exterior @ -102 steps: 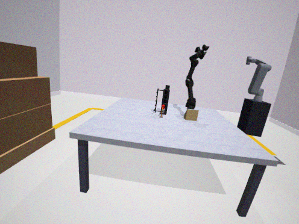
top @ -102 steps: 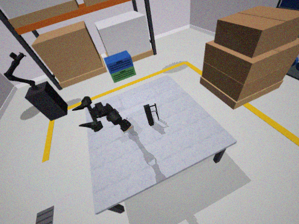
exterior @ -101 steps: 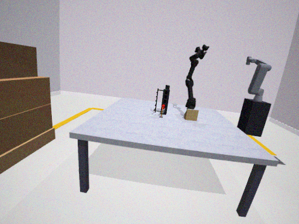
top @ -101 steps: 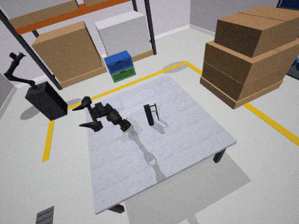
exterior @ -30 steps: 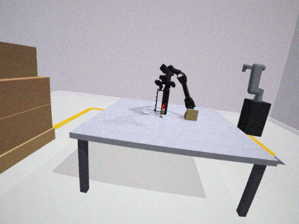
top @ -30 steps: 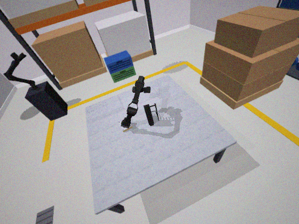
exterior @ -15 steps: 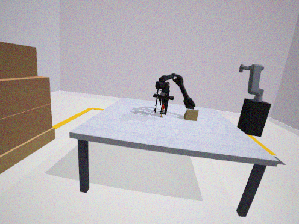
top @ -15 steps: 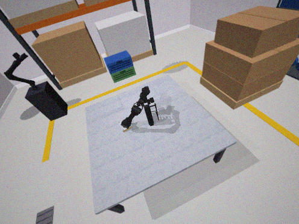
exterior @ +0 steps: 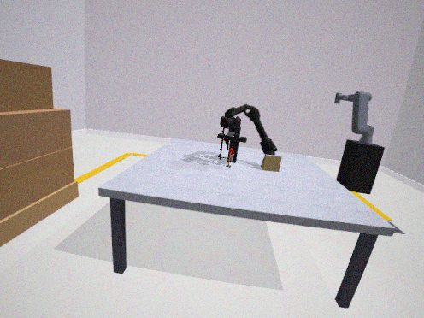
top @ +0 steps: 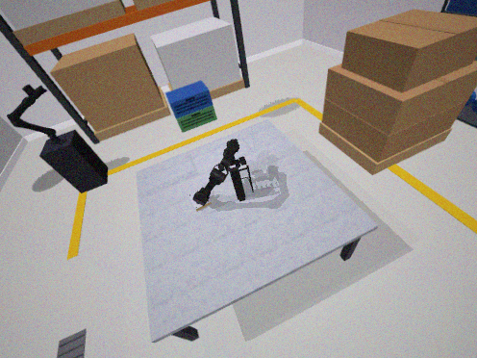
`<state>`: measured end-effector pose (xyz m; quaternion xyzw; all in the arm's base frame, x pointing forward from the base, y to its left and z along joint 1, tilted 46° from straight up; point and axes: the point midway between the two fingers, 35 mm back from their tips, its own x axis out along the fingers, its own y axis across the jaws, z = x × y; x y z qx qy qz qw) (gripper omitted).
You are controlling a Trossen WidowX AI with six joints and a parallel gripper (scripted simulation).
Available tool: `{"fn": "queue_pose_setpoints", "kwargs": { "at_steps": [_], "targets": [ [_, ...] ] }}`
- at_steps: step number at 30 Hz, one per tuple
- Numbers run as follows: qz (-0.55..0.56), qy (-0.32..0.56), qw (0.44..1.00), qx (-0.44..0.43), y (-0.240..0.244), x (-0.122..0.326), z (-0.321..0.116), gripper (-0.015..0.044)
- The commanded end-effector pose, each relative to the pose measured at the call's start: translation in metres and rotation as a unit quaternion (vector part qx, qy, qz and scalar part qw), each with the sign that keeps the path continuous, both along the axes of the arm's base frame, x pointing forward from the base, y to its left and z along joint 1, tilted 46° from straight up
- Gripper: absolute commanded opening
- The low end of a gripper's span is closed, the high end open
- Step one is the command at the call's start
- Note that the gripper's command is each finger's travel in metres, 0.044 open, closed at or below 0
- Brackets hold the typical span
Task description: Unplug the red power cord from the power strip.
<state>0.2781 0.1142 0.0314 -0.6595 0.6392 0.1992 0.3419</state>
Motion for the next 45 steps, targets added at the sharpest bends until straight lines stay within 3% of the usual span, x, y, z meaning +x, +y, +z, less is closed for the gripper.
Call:
{"fn": "queue_pose_setpoints", "kwargs": {
  "at_steps": [1, 19, 42, 45],
  "targets": [
    [0.001, 0.003, 1.000, -0.003, -0.007, -0.002, 0.006, 0.0160],
    [0.001, 0.003, 1.000, -0.004, -0.026, -0.008, 0.024, 0.0160],
    [0.001, 0.003, 1.000, -0.004, -0.035, -0.007, 0.016, 0.0160],
    [-0.001, 0.000, 1.000, -0.001, -0.033, -0.006, 0.017, 0.0081]
  ]
}}
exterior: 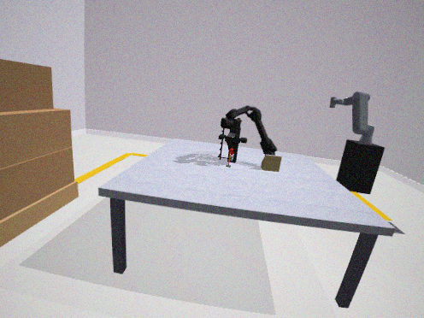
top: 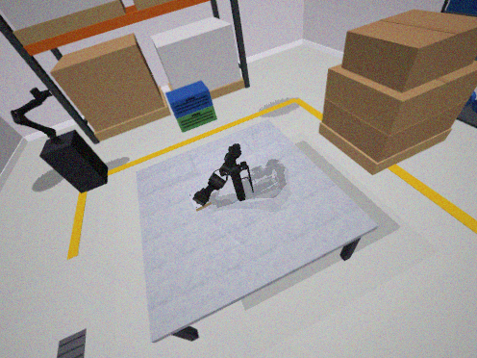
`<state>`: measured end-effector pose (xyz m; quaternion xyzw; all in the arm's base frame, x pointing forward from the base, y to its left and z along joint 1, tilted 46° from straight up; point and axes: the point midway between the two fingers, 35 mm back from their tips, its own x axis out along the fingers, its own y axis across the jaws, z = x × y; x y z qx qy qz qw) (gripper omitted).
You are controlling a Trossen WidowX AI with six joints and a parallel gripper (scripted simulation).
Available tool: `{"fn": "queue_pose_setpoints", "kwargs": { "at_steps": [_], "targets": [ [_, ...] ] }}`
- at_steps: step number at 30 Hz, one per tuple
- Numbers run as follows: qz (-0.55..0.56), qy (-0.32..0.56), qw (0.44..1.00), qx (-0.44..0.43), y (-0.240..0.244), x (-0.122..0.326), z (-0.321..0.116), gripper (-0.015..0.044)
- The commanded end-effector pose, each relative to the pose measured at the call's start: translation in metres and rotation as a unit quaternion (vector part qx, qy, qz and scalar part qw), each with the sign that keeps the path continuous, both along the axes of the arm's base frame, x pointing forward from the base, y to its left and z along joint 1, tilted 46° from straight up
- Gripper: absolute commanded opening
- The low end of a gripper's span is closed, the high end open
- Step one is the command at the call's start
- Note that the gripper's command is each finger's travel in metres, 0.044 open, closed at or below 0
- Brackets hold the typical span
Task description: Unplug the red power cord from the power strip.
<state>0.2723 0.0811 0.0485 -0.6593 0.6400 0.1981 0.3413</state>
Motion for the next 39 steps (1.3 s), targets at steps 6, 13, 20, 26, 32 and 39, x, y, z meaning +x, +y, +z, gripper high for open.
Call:
{"fn": "queue_pose_setpoints", "kwargs": {
  "at_steps": [6, 13, 20, 26, 32, 39],
  "targets": [
    [0.000, 0.000, 1.000, 0.000, 0.000, 0.000, 0.000, 0.0041],
    [0.000, 0.000, 1.000, 0.000, 0.002, 0.001, -0.001, 0.0000],
    [0.001, 0.000, 1.000, 0.000, 0.010, 0.003, -0.008, 0.0000],
    [0.001, 0.001, 1.000, 0.000, 0.017, 0.006, -0.014, 0.0000],
    [0.001, 0.001, 1.000, 0.000, 0.024, 0.007, -0.020, 0.0000],
    [0.001, 0.001, 1.000, 0.000, 0.034, 0.009, -0.026, 0.0000]
  ]
}}
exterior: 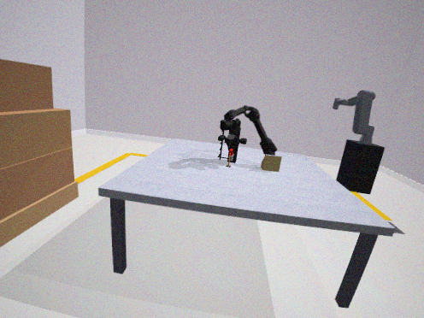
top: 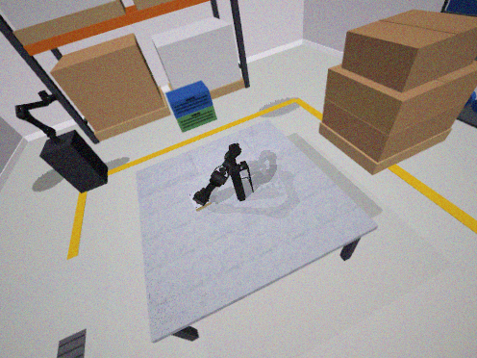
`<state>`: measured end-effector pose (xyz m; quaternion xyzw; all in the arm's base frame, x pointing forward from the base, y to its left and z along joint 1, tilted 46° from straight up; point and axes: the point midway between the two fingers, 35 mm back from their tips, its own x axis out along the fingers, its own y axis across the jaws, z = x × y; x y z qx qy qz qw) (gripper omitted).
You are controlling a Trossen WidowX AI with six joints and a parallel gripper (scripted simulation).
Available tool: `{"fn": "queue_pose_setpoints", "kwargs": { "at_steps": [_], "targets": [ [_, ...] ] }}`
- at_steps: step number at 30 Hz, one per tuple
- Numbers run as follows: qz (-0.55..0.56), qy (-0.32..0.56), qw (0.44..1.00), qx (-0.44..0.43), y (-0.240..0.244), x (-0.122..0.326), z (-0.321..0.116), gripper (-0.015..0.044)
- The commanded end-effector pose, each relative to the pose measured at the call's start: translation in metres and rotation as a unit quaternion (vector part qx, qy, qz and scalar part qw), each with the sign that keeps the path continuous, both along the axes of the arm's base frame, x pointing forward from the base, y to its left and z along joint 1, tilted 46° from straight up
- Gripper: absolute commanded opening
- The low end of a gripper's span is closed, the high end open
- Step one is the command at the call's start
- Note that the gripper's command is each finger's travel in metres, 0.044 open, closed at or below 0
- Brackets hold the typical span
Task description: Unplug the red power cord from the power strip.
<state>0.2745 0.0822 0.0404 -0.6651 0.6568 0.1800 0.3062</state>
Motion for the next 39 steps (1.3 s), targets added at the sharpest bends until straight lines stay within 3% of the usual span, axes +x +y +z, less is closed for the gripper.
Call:
{"fn": "queue_pose_setpoints", "kwargs": {
  "at_steps": [1, 11, 28, 33, 39],
  "targets": [
    [0.008, -0.014, 0.999, 0.041, 0.034, 0.007, -0.019, 0.0000],
    [0.008, -0.013, 0.999, 0.040, 0.047, 0.008, -0.029, 0.0000],
    [0.009, -0.013, 0.999, 0.040, 0.055, 0.010, -0.035, 0.0440],
    [0.009, -0.013, 0.999, 0.041, 0.089, 0.014, -0.057, 0.0440],
    [0.009, -0.013, 0.999, 0.041, 0.090, 0.014, -0.058, 0.0440]
  ]
}}
